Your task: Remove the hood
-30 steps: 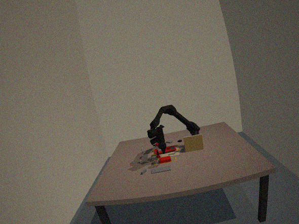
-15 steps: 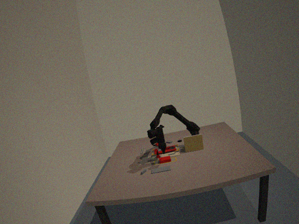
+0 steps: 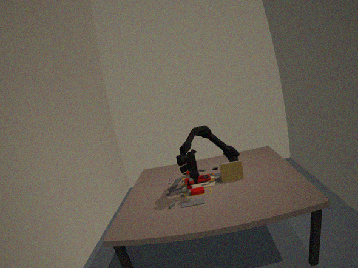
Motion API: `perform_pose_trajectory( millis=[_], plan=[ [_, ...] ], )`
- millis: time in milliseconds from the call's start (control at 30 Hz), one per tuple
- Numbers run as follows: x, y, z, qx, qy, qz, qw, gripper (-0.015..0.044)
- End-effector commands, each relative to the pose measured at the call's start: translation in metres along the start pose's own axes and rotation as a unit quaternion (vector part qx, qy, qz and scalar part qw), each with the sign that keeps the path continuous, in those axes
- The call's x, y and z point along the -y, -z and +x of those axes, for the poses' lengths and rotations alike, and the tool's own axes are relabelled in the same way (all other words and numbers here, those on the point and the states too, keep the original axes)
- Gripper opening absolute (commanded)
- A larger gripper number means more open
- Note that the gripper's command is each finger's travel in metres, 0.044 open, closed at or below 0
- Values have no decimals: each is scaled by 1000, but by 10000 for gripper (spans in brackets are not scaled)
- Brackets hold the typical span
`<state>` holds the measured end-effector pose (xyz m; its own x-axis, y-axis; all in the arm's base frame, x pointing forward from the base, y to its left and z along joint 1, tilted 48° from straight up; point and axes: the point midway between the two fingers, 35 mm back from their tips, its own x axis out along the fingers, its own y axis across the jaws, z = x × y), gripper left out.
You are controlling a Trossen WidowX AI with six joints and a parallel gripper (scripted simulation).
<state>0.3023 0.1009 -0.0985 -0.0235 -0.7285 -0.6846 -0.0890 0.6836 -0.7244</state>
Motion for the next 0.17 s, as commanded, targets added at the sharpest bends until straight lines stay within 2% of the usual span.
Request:
perform_pose_trajectory(
  millis=[0, 133],
  plan=[
    [0, 1, 0, -2, -2, 1, 1000, 440],
    [0, 1, 0, -2, -2, 1, 1000, 440]
  ],
)
